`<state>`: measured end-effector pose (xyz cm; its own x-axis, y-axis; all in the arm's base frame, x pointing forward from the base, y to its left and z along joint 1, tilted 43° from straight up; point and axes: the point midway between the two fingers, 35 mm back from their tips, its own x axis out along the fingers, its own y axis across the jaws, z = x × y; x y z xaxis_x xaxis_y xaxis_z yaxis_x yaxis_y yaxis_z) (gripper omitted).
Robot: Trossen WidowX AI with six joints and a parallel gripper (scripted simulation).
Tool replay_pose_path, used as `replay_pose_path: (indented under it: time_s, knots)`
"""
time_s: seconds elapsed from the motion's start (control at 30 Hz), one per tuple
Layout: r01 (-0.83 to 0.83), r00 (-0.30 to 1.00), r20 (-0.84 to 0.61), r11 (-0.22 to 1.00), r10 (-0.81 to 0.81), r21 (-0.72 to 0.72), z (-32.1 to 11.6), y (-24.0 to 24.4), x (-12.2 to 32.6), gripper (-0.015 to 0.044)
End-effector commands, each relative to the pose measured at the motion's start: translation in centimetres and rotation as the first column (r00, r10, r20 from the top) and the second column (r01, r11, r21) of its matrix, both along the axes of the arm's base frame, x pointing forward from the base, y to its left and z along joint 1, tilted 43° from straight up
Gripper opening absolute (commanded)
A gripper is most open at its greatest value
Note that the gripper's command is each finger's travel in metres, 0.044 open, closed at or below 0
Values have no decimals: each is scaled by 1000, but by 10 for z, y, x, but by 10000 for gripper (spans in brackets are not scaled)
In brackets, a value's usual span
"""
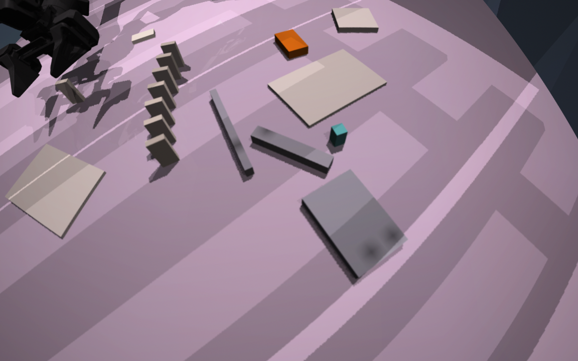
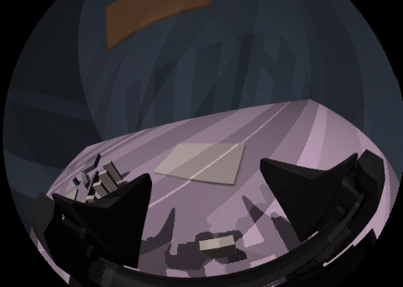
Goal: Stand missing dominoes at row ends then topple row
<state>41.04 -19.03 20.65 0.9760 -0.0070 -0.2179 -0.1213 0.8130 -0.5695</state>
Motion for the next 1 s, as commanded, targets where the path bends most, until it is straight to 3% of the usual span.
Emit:
replay_pose_path:
  time_s: [0.0, 0.2, 0.47, 0.73, 0.97]
  knots:
    - [96, 987, -140, 992, -84, 79, -2, 6, 31, 440]
    - [344, 866, -427, 930, -261, 130, -16, 10, 51, 440]
    - [554, 541, -682, 818, -492, -151, -16, 21, 31, 440]
    - [517, 239, -649, 661, -722, -544, 26, 36, -8, 440]
    - [495, 211, -635, 641, -743, -586, 32, 37, -14, 440]
